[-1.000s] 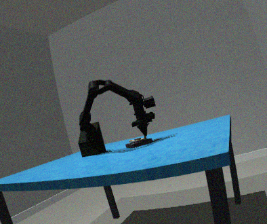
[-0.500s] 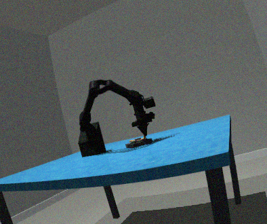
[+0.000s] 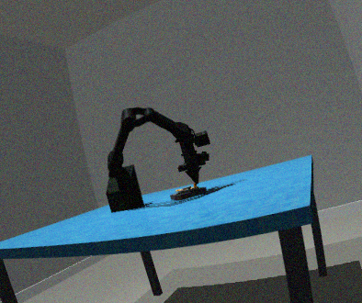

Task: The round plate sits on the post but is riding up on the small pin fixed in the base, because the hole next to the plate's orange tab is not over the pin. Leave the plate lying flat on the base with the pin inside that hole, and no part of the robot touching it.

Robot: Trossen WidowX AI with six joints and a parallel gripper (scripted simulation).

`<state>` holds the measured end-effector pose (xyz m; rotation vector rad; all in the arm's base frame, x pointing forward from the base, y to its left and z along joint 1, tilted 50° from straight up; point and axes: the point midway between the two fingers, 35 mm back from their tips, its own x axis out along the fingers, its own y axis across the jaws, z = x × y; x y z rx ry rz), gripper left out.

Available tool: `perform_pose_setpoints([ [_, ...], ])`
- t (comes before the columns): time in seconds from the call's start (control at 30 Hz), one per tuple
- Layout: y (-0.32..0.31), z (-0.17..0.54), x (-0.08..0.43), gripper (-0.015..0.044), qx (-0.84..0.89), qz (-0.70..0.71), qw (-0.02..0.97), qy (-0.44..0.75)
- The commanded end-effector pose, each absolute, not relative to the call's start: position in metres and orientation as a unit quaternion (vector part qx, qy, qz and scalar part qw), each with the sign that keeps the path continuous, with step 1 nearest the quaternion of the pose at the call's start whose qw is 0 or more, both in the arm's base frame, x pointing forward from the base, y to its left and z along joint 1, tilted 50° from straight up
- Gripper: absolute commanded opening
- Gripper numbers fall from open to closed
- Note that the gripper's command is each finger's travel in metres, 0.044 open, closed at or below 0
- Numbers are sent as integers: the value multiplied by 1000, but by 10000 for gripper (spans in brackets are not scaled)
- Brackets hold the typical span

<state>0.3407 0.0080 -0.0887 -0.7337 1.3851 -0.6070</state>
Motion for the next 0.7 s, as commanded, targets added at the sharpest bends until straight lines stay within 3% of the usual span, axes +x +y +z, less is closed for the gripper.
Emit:
perform_pose_setpoints([
  [0.0, 8, -94, 334, 0, -325, -267, 662, 620],
  [0.67, 13, -101, 320, 0, -325, -267, 662, 620],
])
